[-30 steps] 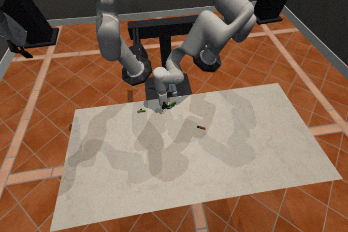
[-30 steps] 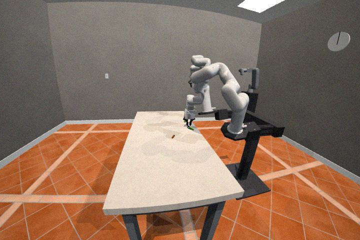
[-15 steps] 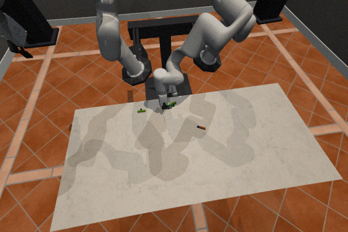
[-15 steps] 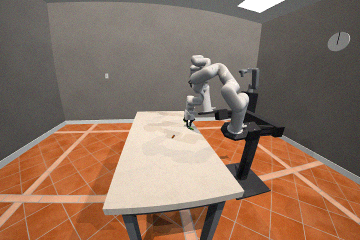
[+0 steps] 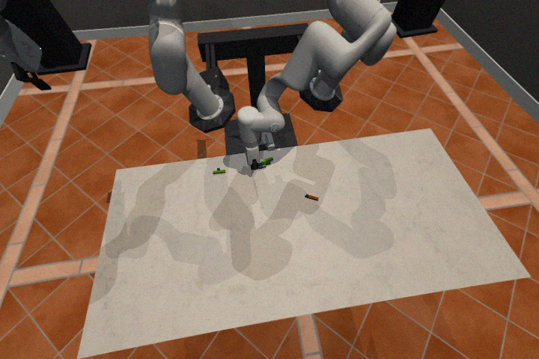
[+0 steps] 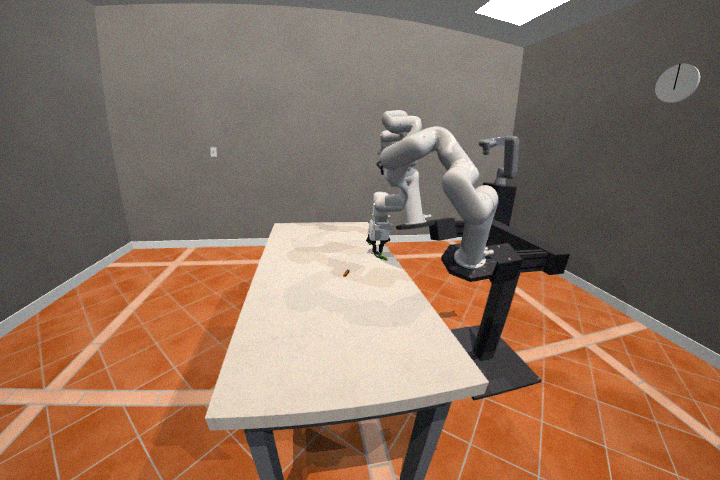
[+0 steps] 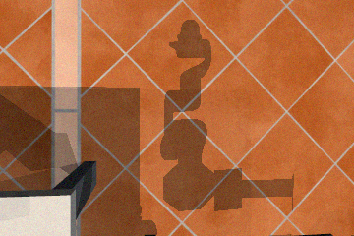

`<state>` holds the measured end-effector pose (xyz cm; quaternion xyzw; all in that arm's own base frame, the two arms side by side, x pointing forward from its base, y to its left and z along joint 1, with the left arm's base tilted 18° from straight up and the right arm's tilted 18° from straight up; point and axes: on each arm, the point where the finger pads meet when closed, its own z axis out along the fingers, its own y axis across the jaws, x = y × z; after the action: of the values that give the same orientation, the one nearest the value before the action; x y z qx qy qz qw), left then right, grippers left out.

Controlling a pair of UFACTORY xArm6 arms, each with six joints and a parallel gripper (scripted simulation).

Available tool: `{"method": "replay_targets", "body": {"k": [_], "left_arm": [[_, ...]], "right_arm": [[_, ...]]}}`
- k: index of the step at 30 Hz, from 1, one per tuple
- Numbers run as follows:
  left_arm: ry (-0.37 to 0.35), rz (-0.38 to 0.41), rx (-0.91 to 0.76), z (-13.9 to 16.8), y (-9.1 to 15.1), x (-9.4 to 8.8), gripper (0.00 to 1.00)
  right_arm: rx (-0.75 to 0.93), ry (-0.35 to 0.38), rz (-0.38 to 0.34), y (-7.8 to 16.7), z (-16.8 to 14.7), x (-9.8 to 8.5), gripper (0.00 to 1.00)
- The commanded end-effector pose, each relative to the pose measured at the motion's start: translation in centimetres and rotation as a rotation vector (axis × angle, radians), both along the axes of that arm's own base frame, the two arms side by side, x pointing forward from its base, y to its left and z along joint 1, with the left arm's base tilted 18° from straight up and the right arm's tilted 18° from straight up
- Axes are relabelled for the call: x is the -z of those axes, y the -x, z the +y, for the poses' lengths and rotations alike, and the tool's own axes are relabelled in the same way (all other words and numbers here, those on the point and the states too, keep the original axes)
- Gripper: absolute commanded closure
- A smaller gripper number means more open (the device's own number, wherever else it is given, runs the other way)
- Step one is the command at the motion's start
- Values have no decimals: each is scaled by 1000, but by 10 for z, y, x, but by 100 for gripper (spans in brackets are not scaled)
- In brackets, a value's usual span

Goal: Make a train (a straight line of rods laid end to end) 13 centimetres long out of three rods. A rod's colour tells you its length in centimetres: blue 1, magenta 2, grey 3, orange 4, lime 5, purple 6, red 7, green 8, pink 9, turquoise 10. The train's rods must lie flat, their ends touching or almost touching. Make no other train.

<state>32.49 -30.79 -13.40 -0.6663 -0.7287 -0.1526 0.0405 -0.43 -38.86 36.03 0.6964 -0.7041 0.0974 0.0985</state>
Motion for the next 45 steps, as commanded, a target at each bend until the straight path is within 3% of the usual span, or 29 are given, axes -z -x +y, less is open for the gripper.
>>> {"method": "replay_targets", "body": {"k": [1, 29, 30, 45], "left_arm": [[3, -3, 1, -2, -1, -1, 74], [3, -3, 1, -2, -1, -1, 74], [3, -3, 1, -2, -1, -1, 94], [3, -3, 1, -2, -1, -1, 94]], "right_arm": [[0, 4, 0, 0, 0, -1, 0], [0, 4, 0, 0, 0, -1, 0], [0, 4, 0, 0, 0, -1, 0], [0, 4, 0, 0, 0, -1, 0]]}}
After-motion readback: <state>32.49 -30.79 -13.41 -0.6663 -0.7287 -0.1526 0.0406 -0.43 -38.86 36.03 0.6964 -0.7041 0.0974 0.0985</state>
